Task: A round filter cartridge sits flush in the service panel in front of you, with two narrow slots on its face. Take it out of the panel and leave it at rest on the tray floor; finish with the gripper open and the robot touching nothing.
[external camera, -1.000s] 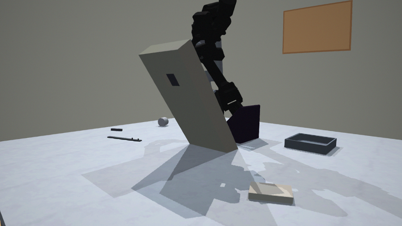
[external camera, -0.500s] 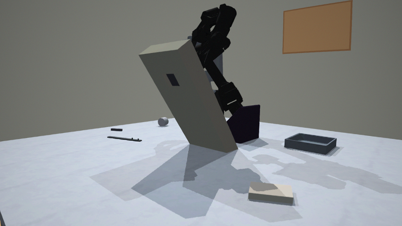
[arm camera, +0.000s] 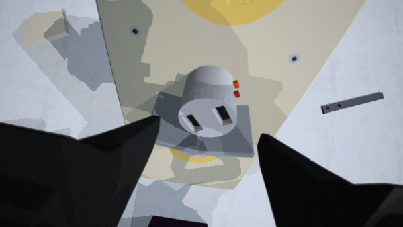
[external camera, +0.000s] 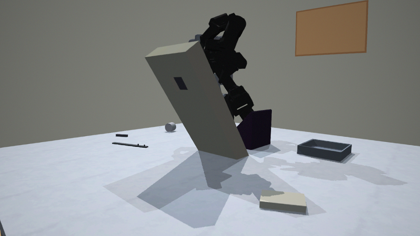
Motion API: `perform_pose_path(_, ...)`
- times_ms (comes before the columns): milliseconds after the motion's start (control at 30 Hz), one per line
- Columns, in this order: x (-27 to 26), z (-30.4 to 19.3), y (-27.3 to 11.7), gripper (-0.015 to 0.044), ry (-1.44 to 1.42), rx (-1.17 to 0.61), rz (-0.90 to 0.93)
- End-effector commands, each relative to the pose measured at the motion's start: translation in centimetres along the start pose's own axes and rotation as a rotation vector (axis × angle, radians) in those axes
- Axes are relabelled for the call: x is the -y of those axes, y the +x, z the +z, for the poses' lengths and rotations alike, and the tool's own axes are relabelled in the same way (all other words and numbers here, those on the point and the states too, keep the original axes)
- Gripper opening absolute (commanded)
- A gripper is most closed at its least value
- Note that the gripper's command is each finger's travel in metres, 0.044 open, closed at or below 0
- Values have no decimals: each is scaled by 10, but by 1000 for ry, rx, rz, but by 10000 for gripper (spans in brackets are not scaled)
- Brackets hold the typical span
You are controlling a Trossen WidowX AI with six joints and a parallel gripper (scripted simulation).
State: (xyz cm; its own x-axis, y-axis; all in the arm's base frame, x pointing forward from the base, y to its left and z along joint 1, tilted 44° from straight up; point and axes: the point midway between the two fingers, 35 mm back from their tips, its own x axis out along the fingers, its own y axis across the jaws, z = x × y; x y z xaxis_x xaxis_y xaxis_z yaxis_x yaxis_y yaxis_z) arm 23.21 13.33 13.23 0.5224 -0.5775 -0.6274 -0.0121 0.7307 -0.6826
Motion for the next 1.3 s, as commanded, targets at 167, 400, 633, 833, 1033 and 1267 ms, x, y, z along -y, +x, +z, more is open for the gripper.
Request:
perform_pose_path(167, 0, -2, 16, 305, -14, -10, 0)
perform_pose_path(400, 0, -2, 27, 305, -14, -9, 0)
perform_pose_path(633, 1, -2, 39, 305, -13, -8, -2)
perform_pose_path(833, 1, -3, 46, 305, -13, -7, -4)
perform_pose_path(1033, 1, -2, 42, 213, -7, -7, 2)
perform_pose_path(1267, 1, -2, 42, 127, -7, -7, 2)
